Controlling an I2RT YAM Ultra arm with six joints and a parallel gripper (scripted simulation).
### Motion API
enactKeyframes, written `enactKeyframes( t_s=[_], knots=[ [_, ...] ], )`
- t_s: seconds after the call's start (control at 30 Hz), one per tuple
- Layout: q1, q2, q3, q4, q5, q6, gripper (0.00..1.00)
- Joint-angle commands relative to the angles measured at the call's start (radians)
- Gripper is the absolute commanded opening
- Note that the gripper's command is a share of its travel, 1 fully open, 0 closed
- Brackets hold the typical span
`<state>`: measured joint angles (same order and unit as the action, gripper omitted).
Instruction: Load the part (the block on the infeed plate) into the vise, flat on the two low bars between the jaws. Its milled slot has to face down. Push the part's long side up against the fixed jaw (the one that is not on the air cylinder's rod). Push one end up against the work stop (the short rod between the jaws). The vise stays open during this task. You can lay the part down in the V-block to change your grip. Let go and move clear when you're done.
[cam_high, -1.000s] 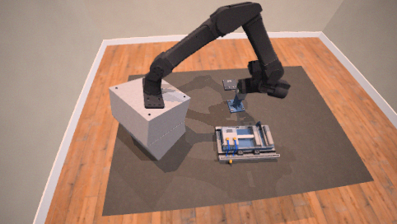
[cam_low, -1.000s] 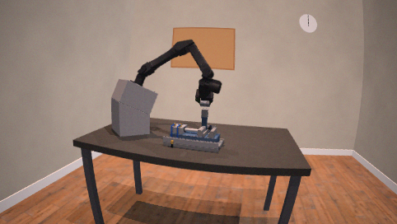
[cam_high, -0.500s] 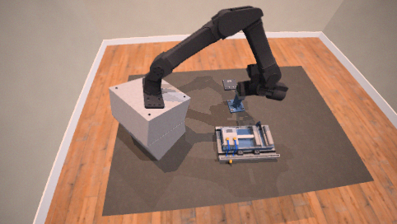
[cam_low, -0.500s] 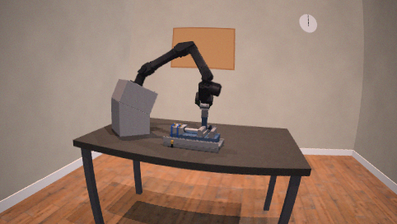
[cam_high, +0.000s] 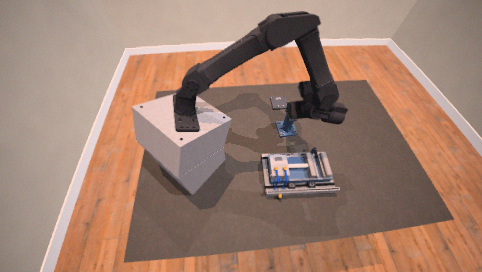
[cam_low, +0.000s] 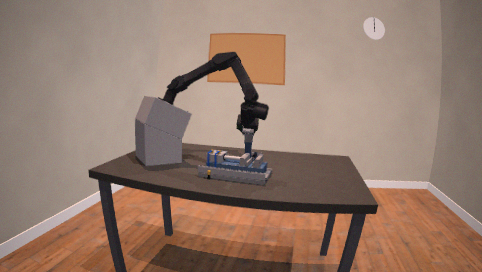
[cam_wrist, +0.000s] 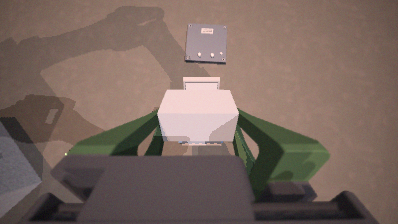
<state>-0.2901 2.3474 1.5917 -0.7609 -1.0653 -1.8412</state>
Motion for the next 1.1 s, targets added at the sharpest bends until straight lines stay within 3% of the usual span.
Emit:
enactKeyframes(
  t_s=[0.0, 1.07],
  knots=[
    [0.002, -0.007, -0.002, 0.019, -0.036, 0.012, 0.0],
    [0.006, 0.021, 0.001, 0.051, -0.036, 0.029, 0.0]
  ],
)
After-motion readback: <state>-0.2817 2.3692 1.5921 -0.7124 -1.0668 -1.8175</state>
